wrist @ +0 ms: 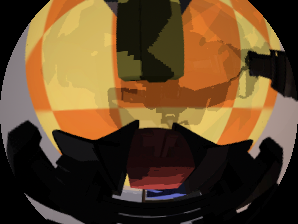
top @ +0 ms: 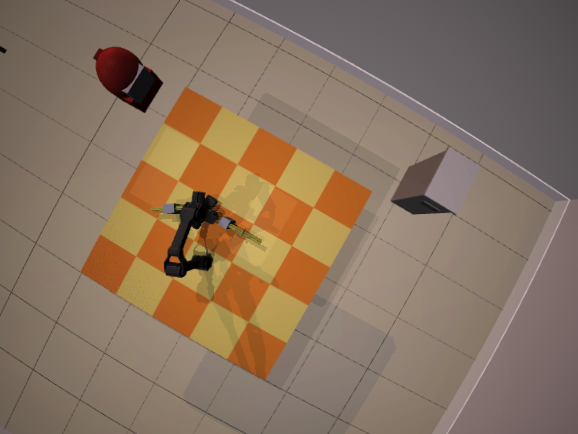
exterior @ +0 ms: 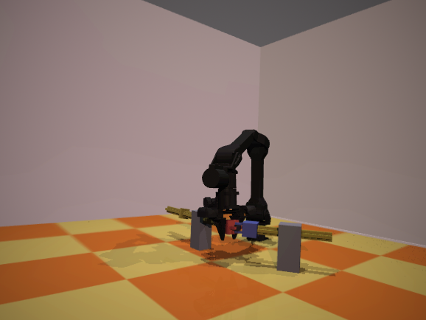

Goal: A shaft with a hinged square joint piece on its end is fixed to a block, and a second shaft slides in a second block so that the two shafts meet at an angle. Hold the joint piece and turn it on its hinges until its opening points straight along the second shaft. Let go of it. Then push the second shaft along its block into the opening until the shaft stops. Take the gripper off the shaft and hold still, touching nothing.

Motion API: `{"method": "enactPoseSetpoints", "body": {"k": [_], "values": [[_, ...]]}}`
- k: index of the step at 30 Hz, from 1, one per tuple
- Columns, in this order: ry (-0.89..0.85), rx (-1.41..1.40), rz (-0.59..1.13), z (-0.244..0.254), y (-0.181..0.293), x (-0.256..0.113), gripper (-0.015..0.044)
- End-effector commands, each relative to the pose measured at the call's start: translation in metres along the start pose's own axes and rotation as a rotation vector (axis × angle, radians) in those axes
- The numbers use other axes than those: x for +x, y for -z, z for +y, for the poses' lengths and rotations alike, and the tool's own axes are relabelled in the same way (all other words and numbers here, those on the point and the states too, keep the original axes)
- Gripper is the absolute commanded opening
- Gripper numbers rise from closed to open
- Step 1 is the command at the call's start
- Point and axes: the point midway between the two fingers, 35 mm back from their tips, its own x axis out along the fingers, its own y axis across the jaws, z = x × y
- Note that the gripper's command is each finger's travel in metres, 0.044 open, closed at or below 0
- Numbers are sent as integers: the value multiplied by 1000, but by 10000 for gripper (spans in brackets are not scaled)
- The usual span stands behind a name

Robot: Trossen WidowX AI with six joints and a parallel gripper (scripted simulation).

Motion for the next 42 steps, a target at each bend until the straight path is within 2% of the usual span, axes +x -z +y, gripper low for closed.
{"method": "enactPoseSetpoints", "body": {"k": [1,9,11,16,22,42], "values": [[0,3,-1,0,0,0,182],[0,3,-1,0,0,0,182],[0,0,0,0,0,0,147],[0,0,0,0,0,0,147],[0,0,0,0,0,0,0],[8,-110,-104,5,0,-5,0]]}}
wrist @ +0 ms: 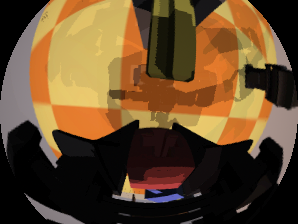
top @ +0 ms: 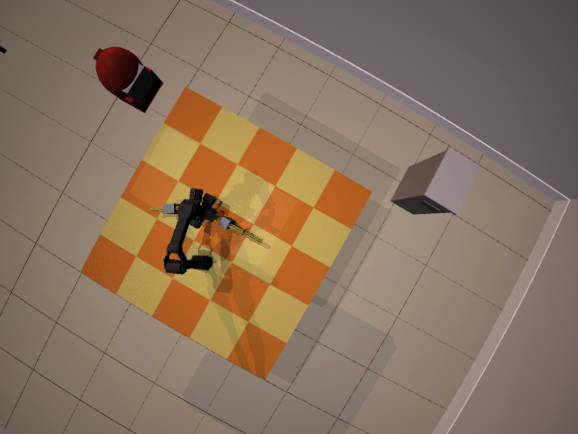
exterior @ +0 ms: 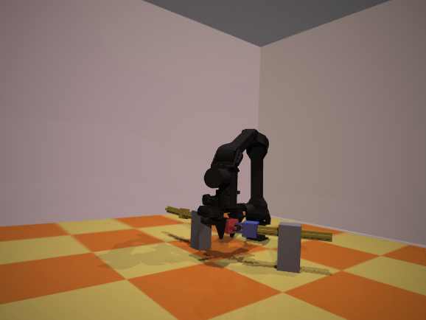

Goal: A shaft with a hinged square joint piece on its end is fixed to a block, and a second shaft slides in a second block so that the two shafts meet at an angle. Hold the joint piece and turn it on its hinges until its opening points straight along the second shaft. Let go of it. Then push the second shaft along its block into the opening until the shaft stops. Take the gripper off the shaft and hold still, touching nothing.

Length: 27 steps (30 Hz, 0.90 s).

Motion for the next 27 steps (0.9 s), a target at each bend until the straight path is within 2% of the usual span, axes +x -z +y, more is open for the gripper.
{"method": "enactPoseSetpoints", "body": {"k": [1,12,17,20,27], "values": [[0,-13,-8,1,0,0,0],[0,-3,-3,0,0,0,0],[0,-3,-3,0,0,0,131],[0,-3,-3,0,0,0,147],[0,-3,-3,0,0,0,331]]}}
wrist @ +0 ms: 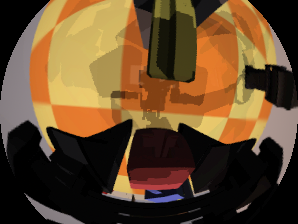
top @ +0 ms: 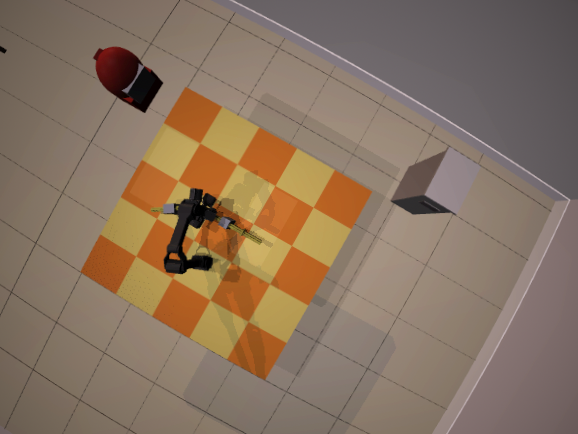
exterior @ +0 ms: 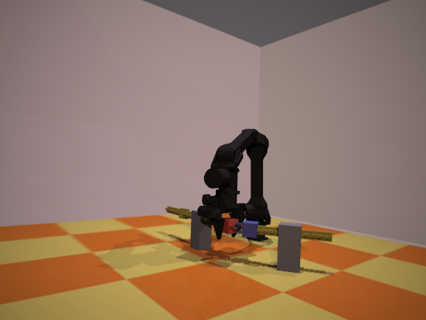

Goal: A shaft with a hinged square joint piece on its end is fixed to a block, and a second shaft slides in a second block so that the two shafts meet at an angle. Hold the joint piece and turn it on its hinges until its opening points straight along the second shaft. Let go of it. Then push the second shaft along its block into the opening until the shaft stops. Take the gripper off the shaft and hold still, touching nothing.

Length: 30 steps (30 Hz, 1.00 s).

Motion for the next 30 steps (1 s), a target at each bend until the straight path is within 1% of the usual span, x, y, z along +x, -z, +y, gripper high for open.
{"method": "enactPoseSetpoints", "body": {"k": [1,4,5,15,19,25,30], "values": [[1,0,1,0,0,0,357],[1,0,1,0,0,0,436],[1,0,1,0,0,0,440],[1,0,7,0,0,-1,440],[-6,-1,93,-1,-2,-28,440],[-8,-6,99,-1,-2,-30,440],[-39,-148,98,2,0,-53,440]]}}
